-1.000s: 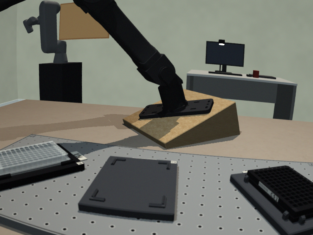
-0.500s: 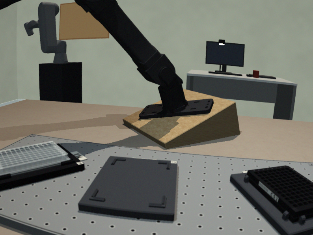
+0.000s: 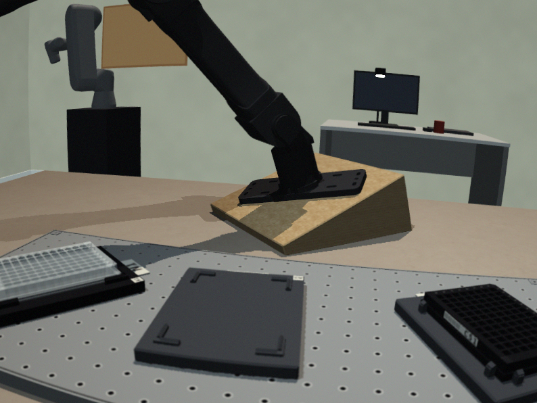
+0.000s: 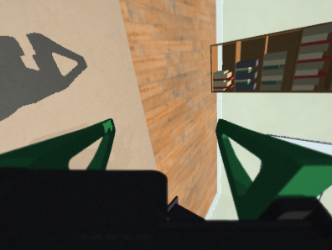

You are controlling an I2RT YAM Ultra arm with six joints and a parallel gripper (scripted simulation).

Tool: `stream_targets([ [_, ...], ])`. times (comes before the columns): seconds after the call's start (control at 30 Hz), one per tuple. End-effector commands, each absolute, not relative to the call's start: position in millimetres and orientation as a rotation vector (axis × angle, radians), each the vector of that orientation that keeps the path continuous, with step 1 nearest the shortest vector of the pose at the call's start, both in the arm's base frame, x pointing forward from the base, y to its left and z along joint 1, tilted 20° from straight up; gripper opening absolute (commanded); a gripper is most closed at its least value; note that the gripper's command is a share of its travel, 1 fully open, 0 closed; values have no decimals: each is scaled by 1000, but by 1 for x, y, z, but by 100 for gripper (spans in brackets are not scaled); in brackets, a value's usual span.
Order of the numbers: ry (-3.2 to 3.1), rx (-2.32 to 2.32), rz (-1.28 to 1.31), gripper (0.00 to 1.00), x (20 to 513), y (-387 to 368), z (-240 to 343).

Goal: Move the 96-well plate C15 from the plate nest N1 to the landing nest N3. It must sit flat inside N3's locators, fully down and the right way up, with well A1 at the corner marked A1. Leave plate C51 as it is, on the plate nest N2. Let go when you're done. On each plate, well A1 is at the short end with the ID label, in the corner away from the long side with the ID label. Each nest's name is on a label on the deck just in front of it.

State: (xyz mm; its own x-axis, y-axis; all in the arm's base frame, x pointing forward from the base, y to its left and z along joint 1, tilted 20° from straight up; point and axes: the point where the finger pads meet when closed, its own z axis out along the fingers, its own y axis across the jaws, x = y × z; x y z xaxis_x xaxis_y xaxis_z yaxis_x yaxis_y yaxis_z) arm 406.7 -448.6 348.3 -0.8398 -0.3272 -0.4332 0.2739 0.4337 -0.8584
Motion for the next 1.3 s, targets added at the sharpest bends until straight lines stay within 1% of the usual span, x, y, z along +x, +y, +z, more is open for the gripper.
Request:
stream_targets([
  [0.0,2014,3,-1475,100,397,-441,400],
  [0.43,2014,3,-1475,100,397,-441,400],
  [0.53,2078,2,-1333,100,407,-424,385],
  [0.63,2078,2,-1332,100,409,-420,383],
  [0.67,2109,-1,-1321,100,411,-417,366],
  [0.7,2099,8,-1334,100,412,-415,363],
  [0.77,2099,8,-1334,100,412,-415,364],
  [0.83,2059,34,-1362,100,406,-421,383],
  [1.27,2055,26,-1356,100,408,-420,384],
])
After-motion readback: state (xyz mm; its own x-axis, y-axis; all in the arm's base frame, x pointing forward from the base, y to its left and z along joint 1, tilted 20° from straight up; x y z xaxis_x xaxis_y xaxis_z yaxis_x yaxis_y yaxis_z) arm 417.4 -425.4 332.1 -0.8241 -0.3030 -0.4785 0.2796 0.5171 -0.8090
